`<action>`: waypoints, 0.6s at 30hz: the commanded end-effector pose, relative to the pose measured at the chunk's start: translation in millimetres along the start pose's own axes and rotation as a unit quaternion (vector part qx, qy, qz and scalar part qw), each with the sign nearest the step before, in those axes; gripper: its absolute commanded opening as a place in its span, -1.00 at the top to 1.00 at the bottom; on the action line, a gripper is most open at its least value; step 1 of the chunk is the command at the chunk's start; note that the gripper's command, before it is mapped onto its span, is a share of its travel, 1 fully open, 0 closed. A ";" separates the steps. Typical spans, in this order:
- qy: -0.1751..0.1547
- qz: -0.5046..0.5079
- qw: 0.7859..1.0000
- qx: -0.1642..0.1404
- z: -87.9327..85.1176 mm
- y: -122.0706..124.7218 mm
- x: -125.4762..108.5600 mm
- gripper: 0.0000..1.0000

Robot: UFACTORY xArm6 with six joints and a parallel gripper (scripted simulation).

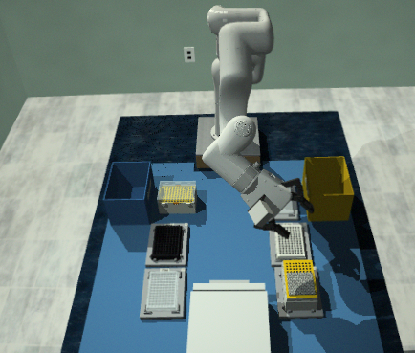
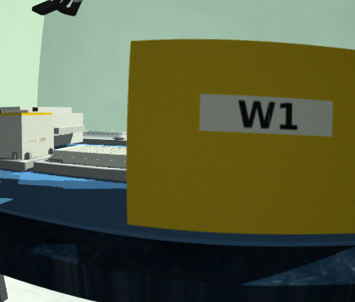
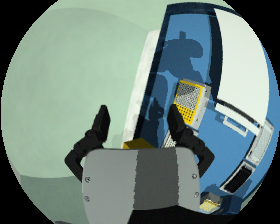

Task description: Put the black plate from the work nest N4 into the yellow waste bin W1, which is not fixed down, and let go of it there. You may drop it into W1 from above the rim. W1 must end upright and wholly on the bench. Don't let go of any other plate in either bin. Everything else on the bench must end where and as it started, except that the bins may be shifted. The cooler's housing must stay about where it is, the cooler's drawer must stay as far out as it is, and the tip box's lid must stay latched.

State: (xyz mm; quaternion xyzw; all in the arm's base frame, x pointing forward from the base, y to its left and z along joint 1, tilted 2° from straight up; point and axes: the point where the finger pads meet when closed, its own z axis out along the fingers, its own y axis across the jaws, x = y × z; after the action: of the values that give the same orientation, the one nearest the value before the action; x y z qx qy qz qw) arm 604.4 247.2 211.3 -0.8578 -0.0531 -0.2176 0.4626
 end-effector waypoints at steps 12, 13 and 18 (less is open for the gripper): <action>-0.089 -0.003 0.994 -0.059 -30.1 1.5 -39.2 -1.00; -0.101 -0.003 0.992 -0.071 -33.2 2.5 -43.0 -1.00; -0.133 -0.003 0.986 -0.103 -46.1 7.2 -57.3 -1.00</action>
State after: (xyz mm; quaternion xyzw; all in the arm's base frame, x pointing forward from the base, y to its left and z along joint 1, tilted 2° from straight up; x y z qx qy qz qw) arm 552.8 221.0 203.7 -0.9072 -0.0864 -0.1324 0.3899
